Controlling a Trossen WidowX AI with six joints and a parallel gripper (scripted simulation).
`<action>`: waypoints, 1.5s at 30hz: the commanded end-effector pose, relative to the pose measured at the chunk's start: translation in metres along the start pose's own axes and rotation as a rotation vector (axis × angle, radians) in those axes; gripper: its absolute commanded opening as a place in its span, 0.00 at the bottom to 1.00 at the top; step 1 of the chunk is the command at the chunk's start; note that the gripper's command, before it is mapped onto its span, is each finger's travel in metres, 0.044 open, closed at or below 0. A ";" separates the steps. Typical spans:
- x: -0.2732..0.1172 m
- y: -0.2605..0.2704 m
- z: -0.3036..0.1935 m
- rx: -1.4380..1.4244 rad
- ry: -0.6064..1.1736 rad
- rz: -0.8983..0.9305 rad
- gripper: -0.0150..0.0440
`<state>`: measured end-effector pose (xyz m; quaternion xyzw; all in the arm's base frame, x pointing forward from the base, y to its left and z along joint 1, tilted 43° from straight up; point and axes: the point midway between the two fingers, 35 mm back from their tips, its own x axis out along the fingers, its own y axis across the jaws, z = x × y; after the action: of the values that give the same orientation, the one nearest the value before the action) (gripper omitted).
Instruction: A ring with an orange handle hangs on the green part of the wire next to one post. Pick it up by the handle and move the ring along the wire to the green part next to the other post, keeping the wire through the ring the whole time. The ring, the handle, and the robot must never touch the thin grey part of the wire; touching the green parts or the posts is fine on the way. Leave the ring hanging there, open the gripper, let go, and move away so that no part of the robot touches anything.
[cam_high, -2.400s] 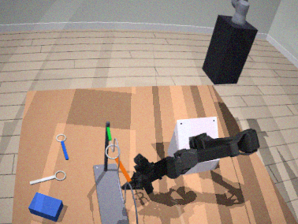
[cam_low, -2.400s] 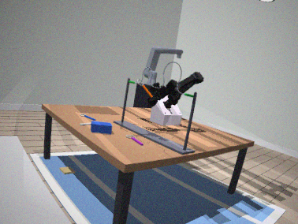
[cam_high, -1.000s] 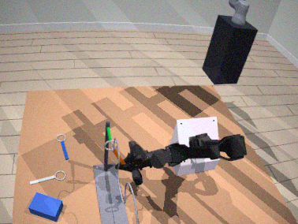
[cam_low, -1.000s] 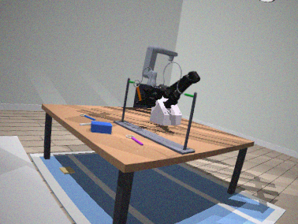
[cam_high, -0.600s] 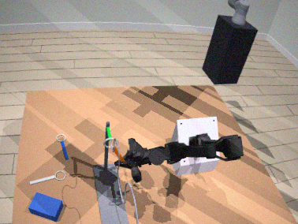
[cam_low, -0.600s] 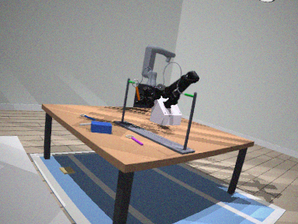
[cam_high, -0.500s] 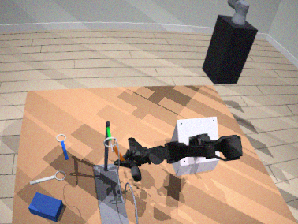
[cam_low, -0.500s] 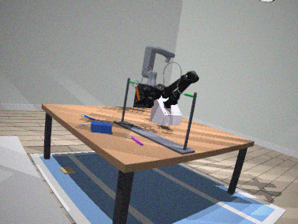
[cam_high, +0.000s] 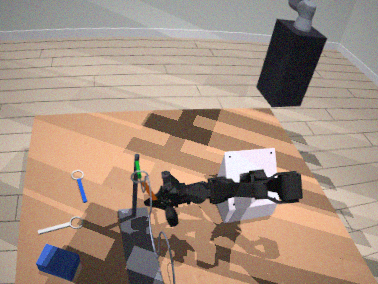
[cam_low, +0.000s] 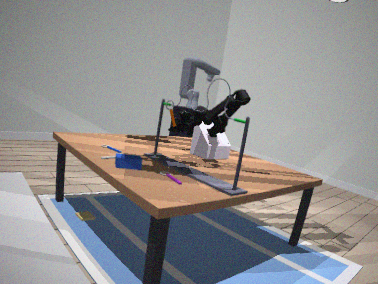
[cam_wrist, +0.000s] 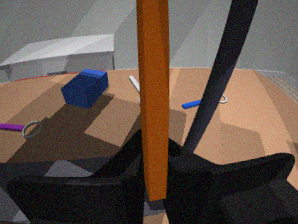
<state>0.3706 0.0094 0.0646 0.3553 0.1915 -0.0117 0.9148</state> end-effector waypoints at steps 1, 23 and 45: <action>0.000 -0.006 0.001 -0.003 -0.002 0.000 0.00; 0.007 -0.011 -0.014 -0.003 -0.003 0.000 0.00; 0.007 -0.011 -0.014 -0.007 -0.001 0.003 0.04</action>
<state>0.3708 0.0114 0.0458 0.3522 0.1906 -0.0100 0.9163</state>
